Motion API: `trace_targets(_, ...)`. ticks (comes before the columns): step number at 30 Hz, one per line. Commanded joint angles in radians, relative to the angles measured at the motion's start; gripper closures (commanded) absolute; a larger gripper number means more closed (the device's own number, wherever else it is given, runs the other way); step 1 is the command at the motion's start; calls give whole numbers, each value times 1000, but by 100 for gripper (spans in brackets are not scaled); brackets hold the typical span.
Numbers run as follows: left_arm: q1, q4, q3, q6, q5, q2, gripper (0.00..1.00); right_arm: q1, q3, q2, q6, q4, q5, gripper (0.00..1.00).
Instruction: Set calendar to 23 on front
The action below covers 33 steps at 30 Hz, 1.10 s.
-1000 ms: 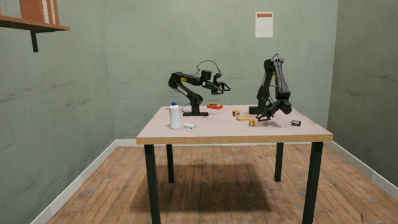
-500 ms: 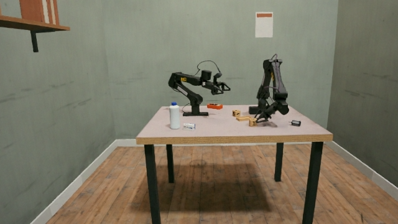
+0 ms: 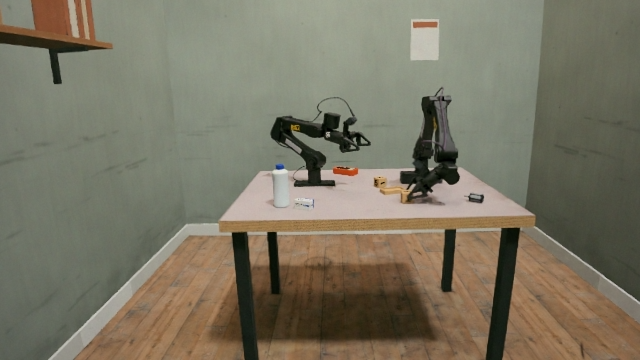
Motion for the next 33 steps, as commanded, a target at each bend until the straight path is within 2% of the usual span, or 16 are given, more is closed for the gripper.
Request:
trace_targets(1, -17, 39, -19, -31, 27, 11, 31, 11, -3, 5, 1, 3, 1, 0)
trace_targets(10, -17, 45, -21, -36, 27, 10, 31, 11, -3, 5, 1, 3, 1, 0)
trace_targets(11, -17, 33, -21, -37, 27, 10, 39, 11, -3, 5, 1, 3, 1, 0)
trace_targets(16, -10, 20, -7, -28, 27, 12, 43, 11, -3, 5, 1, 3, 1, 0)
trace_targets(17, -10, 20, -7, -28, 27, 12, 47, 11, -3, 5, 1, 3, 1, 0)
trace_targets(19, -10, 19, -7, -28, 27, 12, 47, 11, -3, 5, 1, 3, 1, 0)
trace_targets(20, -10, 19, -7, -28, 27, 12, 52, 11, -3, 5, 1, 3, 1, 0)
trace_targets(30, -3, 13, 14, -19, 27, 18, 60, 11, -3, 5, 1, 3, 1, 0)
trace_targets(33, -3, 12, 14, -18, 27, 18, 94, 11, -3, 5, 1, 3, 1, 0)
